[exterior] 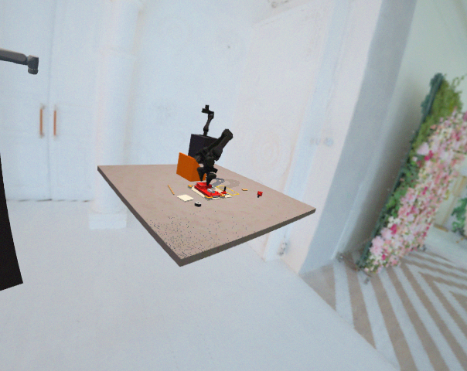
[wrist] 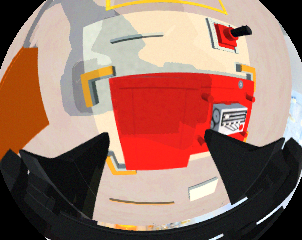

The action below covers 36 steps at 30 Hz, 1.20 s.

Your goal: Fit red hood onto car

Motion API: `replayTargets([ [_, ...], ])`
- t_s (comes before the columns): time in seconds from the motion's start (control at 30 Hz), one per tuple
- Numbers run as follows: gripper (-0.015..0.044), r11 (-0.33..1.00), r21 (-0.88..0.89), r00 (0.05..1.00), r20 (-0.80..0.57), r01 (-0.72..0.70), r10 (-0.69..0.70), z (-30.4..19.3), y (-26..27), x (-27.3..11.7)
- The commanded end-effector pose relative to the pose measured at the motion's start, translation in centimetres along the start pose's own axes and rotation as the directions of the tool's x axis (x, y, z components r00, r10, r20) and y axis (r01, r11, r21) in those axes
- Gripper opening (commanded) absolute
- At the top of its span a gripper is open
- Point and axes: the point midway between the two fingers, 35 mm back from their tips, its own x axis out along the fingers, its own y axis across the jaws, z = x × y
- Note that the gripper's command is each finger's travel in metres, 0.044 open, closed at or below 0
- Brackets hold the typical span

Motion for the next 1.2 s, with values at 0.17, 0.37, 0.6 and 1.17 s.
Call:
replayTargets([
  [0.17, 0.044, 1.0, 0.003, 1.0, 0.004, 0.001, -0.001, 0.1, 0.0, 0.5],
  [0.37, 0.044, 1.0, 0.003, 1.0, 0.004, 0.001, -0.001, 0.1, 0.0, 0.8],
  [0.6, 0.044, 1.0, 0.003, 1.0, 0.004, 0.001, -0.001, 0.1, 0.0, 1.1],
  [1.17, 0.044, 1.0, 0.003, 1.0, 0.005, 0.001, -0.001, 0.1, 0.0, 1.9],
])
